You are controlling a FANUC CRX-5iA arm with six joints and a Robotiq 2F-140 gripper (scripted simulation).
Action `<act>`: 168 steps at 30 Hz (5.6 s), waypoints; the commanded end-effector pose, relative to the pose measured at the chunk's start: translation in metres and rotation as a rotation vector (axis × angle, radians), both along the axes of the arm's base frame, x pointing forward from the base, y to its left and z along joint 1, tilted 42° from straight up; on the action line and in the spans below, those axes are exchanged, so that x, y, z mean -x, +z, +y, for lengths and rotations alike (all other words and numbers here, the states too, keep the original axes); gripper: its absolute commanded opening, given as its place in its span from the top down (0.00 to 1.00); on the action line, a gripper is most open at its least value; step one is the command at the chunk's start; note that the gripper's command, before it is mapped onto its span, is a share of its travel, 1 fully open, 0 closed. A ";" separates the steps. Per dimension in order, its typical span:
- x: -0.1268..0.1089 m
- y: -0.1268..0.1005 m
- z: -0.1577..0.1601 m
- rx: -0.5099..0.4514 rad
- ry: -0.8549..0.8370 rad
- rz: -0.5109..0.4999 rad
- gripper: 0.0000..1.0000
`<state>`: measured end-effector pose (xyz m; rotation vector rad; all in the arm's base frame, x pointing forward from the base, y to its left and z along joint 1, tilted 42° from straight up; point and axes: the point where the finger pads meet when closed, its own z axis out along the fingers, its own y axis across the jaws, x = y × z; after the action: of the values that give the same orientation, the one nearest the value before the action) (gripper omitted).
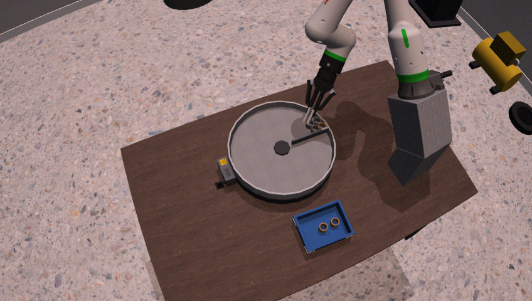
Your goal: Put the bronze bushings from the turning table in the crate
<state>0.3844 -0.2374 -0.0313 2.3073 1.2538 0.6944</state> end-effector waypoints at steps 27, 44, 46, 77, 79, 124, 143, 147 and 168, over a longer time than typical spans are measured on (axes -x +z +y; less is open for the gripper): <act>0.000 0.000 0.000 0.000 0.000 0.000 1.00; 0.000 0.000 0.000 0.000 0.000 0.000 1.00; 0.000 0.000 0.000 0.000 0.000 0.000 1.00; 0.007 0.030 0.026 0.000 0.000 0.000 1.00; 0.007 0.032 0.028 0.000 0.000 0.000 1.00; 0.011 0.047 0.041 0.000 0.000 0.000 1.00; -0.042 0.037 0.066 0.025 0.106 0.092 1.00; -0.083 0.030 0.085 0.044 0.183 0.162 1.00; -0.137 0.020 0.110 0.066 0.291 0.255 1.00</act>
<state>0.5212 -0.1268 -0.0115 2.2331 1.7233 0.4480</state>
